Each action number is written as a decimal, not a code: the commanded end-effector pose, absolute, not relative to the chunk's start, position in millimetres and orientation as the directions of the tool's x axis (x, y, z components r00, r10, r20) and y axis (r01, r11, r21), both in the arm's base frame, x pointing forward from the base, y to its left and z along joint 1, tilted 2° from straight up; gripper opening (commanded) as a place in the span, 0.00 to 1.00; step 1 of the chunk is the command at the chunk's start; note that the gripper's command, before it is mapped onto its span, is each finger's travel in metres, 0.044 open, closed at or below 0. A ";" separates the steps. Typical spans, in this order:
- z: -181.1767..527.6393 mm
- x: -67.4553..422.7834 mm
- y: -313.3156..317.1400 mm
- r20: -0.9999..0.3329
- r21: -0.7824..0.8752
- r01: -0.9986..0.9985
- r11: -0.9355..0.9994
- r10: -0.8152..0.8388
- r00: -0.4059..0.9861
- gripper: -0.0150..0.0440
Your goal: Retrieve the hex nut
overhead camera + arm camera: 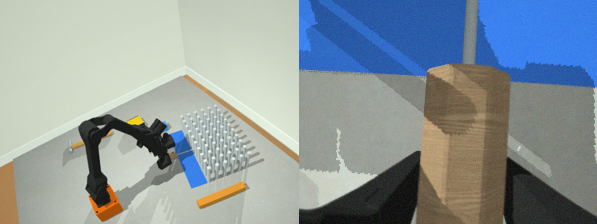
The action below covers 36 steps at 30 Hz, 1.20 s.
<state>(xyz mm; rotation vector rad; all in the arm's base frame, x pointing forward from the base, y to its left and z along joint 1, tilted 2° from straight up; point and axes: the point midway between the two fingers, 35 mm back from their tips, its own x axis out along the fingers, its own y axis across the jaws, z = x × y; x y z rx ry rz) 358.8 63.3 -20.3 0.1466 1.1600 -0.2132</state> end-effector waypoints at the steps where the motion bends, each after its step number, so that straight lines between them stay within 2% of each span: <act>1: -19.2 363.7 63.7 -0.918 0.009 0.237 0.971 -0.086 0.387 0.25; 36: -18.8 385.4 58.3 -0.917 0.009 0.237 0.971 -0.087 0.389 0.25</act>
